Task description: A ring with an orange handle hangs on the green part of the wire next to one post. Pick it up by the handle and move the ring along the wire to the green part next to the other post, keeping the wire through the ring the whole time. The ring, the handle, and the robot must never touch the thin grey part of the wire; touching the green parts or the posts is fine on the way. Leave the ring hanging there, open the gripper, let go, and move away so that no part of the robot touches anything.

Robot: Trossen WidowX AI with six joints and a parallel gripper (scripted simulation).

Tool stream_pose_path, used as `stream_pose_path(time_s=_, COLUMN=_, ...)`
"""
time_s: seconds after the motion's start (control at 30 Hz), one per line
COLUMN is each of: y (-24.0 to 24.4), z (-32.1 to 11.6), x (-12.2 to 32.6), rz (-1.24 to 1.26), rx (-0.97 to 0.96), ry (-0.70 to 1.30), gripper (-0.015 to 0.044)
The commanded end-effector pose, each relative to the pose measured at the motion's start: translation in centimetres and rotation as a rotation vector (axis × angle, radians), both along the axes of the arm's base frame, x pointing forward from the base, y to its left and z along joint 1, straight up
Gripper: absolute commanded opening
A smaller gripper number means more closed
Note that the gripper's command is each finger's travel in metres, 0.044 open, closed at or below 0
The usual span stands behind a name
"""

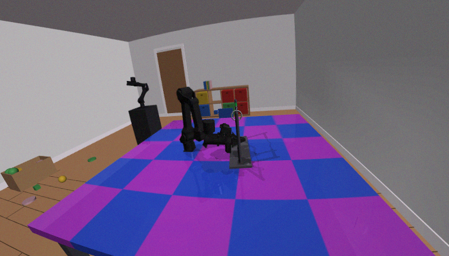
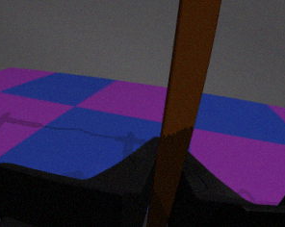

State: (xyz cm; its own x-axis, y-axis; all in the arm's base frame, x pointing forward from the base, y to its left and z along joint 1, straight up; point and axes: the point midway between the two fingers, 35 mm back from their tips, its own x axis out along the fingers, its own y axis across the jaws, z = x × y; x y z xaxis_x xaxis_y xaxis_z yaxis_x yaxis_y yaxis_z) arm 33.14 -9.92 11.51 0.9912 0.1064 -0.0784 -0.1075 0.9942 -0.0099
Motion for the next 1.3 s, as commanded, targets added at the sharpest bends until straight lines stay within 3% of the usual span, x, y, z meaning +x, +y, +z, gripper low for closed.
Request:
stream_pose_path(time_s=0.0, y=0.0, z=0.0, x=0.0, rz=0.0, rx=0.0, ry=0.0, gripper=-0.015)
stream_pose_path(time_s=1.27, y=-0.3, z=1.6, x=0.0, rz=-0.009, rx=-0.004, ry=-0.002, gripper=-0.015)
